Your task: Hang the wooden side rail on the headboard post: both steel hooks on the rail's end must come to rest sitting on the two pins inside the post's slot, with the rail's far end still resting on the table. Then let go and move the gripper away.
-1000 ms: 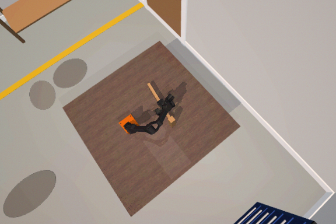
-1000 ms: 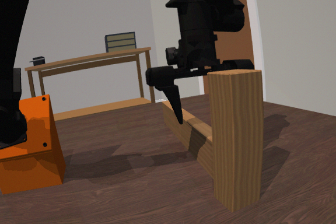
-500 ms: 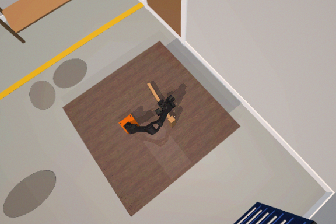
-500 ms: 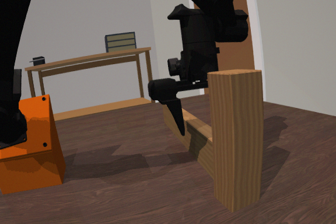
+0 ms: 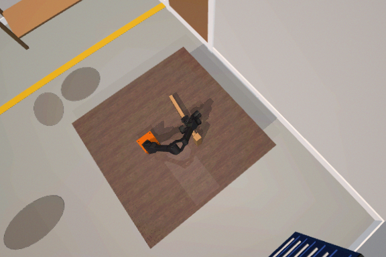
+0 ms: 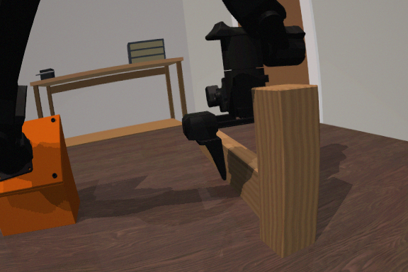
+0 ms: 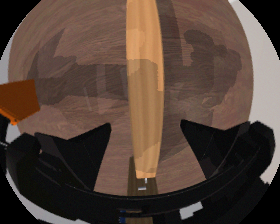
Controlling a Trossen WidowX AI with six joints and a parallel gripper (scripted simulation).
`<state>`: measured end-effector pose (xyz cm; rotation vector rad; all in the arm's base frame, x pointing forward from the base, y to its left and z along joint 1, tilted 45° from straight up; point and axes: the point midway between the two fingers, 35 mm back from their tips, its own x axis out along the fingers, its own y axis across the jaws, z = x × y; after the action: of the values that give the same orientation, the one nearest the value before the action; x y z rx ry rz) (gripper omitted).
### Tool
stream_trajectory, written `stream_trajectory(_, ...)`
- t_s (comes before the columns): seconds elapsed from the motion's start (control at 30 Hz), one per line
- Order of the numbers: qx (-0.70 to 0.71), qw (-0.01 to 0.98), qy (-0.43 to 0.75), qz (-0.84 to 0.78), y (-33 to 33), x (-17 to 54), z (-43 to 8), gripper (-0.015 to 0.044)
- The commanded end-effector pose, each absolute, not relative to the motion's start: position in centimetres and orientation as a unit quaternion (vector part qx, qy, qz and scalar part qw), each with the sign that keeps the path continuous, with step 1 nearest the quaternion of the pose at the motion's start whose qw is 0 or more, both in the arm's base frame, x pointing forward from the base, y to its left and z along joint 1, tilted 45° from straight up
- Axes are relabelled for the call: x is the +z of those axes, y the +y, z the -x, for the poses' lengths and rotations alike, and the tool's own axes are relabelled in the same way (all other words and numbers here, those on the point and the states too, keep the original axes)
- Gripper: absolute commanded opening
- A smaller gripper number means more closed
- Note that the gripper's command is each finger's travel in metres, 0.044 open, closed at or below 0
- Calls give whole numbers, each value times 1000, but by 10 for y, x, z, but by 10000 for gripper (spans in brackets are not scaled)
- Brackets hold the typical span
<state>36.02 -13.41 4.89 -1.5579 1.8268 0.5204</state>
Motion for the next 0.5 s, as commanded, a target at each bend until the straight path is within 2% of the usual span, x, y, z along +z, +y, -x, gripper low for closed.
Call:
stream_trajectory(0.0, 200, 332, 702, 598, -139, 44, -358, 440)
stream_trajectory(0.4, 199, 331, 702, 598, -151, 33, -356, 440)
stream_trajectory(0.47, 199, 331, 702, 598, -151, 33, -356, 387)
